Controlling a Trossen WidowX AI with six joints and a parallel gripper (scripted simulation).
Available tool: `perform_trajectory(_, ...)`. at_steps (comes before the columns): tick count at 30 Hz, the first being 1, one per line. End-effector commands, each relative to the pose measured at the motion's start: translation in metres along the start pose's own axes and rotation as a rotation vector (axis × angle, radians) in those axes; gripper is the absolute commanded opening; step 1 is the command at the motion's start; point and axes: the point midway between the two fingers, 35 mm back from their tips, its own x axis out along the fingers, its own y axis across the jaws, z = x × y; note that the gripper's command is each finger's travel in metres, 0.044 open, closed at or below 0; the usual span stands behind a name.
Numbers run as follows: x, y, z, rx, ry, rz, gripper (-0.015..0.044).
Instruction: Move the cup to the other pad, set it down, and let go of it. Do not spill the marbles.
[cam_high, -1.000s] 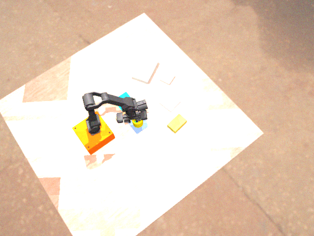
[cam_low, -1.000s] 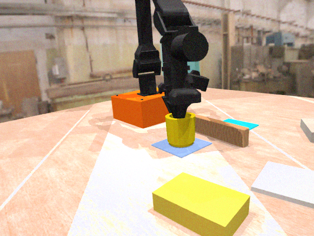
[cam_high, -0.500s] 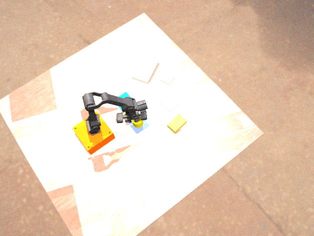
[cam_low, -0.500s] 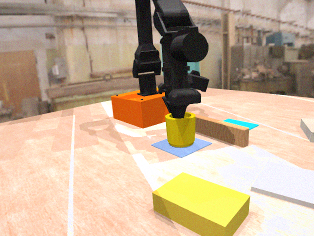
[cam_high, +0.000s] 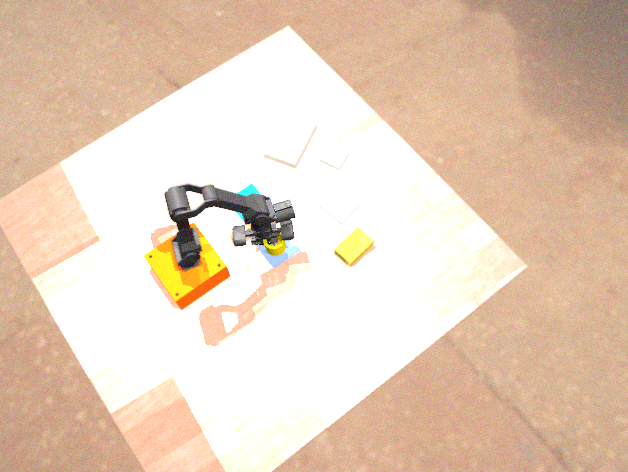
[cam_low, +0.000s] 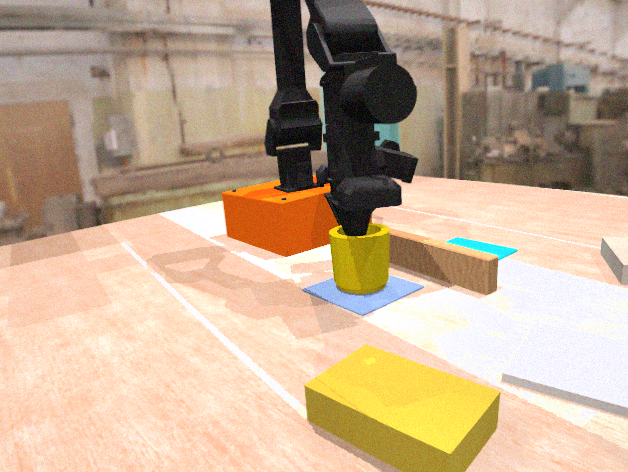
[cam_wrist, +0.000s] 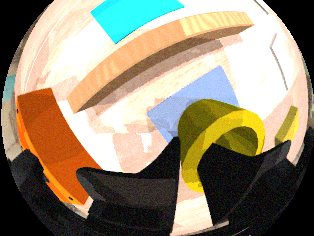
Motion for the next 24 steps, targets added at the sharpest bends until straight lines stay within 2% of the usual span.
perform_trajectory(1,-0.008,-0.002,0.001,0.000,0.000,-0.005,0.0000)
perform_trajectory(15,-0.065,0.001,0.001,-0.003,0.004,-0.003,0.0000)
perform_trajectory(24,-0.064,0.003,0.002,-0.007,0.000,0.003,0.0000)
